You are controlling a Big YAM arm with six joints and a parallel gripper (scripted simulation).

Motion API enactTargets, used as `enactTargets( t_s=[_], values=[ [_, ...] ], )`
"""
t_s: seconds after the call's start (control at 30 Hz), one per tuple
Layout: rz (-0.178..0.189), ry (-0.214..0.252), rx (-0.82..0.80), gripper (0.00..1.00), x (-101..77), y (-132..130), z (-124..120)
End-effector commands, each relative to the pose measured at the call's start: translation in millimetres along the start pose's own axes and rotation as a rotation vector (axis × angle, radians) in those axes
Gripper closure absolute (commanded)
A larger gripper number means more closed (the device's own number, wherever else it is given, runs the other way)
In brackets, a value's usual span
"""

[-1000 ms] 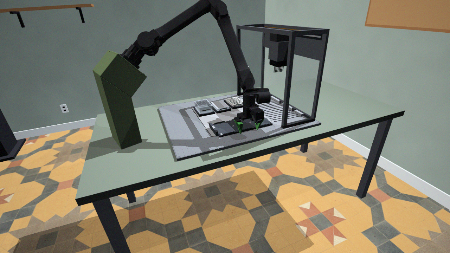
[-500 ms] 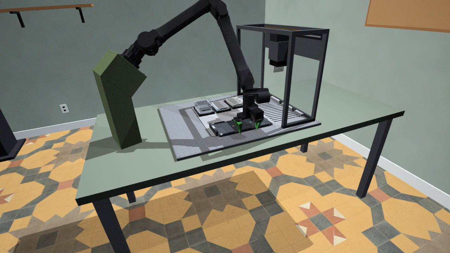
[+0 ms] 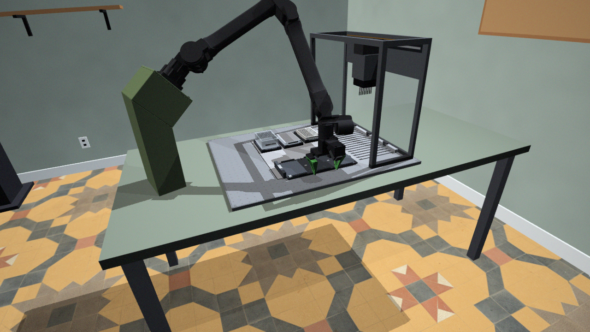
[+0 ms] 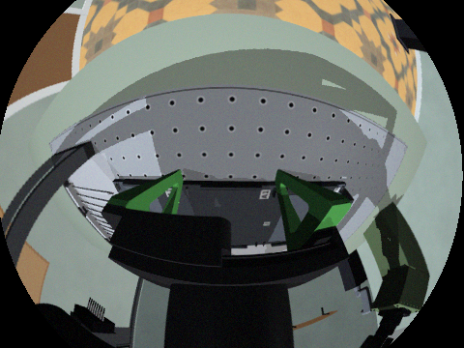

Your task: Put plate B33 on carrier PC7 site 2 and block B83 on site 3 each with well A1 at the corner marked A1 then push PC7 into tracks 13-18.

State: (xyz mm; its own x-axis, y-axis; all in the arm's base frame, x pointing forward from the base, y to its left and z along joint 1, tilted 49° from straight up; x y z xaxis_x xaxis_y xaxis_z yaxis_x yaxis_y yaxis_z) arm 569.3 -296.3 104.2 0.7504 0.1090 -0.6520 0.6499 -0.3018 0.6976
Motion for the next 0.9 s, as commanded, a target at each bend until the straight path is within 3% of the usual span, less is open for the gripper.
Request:
enactTargets(
  t_s=[0.0,0.87],
  values=[
    [0.023,0.011,-0.025,0.0,-5.6,10.6,-16.4],
    [0.021,0.013,-0.022,0.0,-4.4,9.1,-24.9]
  ],
)
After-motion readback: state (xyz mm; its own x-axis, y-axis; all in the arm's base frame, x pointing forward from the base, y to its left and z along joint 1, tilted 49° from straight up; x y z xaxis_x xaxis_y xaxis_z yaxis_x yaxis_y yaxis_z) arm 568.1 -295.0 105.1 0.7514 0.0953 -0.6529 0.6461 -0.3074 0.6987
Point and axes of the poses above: the point where the finger pads meet when closed, its own x axis out along the fingers, its own y axis across the jaws, z = x × y, the point moved 3 cm from there along -x, back along the fingers, and after that the axes turned 7 degrees about x, right-handed, at the moved point
